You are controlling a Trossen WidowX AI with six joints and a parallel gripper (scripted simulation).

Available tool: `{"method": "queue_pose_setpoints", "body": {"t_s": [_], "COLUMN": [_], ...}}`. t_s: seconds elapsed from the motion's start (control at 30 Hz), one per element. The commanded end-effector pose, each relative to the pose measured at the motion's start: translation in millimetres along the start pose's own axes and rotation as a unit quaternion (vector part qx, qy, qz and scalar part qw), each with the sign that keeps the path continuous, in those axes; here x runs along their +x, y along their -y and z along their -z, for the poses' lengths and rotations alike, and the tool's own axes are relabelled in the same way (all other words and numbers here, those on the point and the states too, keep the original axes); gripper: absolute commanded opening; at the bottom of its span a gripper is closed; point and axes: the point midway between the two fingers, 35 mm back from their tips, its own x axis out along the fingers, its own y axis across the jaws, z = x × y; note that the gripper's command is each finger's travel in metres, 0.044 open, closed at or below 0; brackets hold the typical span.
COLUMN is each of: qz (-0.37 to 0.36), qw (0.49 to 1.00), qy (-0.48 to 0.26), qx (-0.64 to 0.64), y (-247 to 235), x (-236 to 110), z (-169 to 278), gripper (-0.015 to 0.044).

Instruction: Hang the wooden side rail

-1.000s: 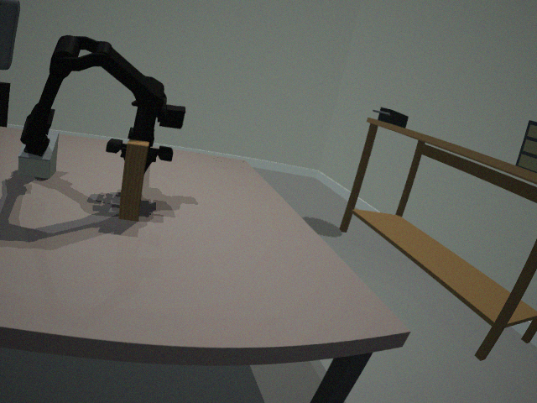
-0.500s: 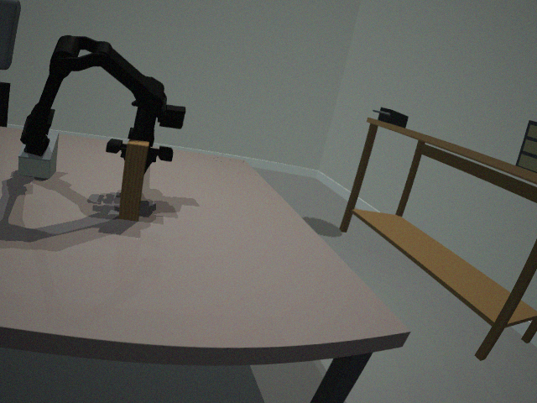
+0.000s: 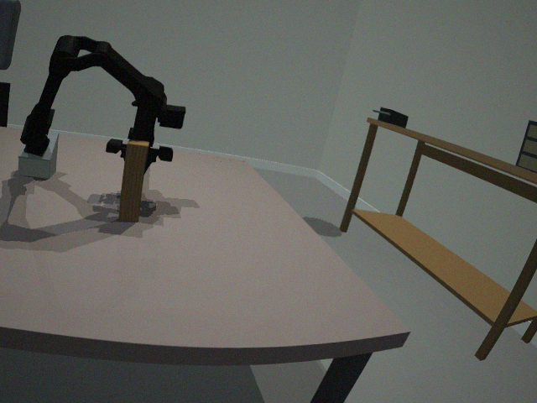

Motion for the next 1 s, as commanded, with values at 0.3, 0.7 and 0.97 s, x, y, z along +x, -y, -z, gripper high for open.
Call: {"method": "queue_pose_setpoints", "body": {"t_s": [0.3, 0.7, 0.97], "qz": [0.003, 0.003, 0.003], "qw": [1.0, 1.0, 1.0], "qy": [0.001, 0.001, 0.001], "qx": [-0.001, -0.001, -0.001], "y": [0.8, 0.6, 1.1], "x": [-2.5, -2.2, -1.9], "z": [1.6, 2.9, 3.8], "gripper": [0.0, 0.0, 0.0]}}
